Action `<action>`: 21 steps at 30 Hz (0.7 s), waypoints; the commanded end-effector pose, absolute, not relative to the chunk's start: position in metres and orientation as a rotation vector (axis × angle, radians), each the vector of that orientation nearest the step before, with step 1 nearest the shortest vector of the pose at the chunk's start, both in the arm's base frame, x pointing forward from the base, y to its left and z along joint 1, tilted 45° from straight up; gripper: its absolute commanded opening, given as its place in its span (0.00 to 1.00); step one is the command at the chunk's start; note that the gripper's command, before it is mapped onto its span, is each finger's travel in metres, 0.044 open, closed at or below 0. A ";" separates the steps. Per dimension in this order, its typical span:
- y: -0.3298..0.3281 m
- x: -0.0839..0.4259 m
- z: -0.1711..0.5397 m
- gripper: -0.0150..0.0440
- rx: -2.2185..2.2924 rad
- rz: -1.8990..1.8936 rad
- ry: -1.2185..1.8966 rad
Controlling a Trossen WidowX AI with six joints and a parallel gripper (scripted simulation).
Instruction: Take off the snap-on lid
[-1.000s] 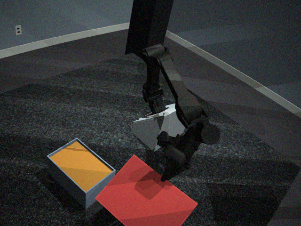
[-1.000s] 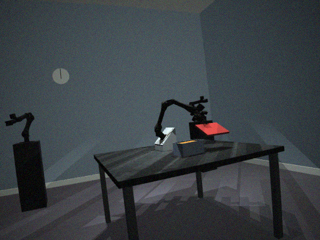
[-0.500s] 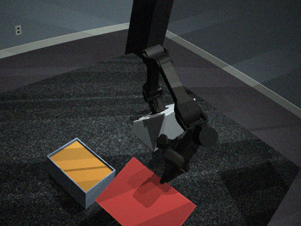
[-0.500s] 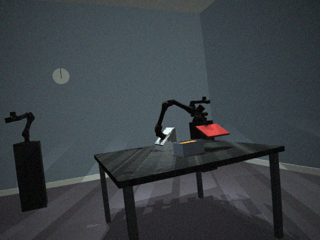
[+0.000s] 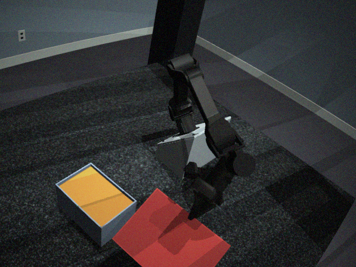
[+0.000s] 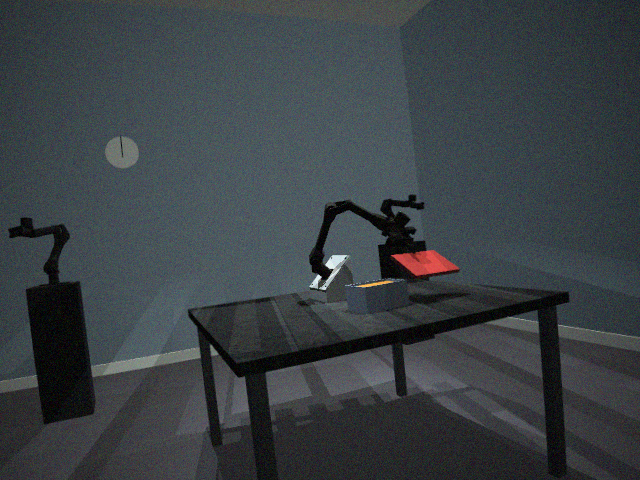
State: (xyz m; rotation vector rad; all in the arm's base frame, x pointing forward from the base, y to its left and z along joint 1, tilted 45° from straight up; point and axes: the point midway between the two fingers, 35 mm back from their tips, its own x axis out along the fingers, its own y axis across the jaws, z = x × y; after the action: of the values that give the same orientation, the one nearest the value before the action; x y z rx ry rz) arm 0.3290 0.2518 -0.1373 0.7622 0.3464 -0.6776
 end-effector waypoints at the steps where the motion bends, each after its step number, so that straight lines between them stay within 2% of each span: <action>1: 0.250 0.329 -0.139 0.25 0.761 -0.674 0.342; 21: 0.239 0.329 -0.150 0.25 0.761 -0.674 0.342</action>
State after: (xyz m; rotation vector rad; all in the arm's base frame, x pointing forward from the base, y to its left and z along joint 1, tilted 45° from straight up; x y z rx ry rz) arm 0.3285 0.2400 -0.1493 0.7615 0.3444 -0.6773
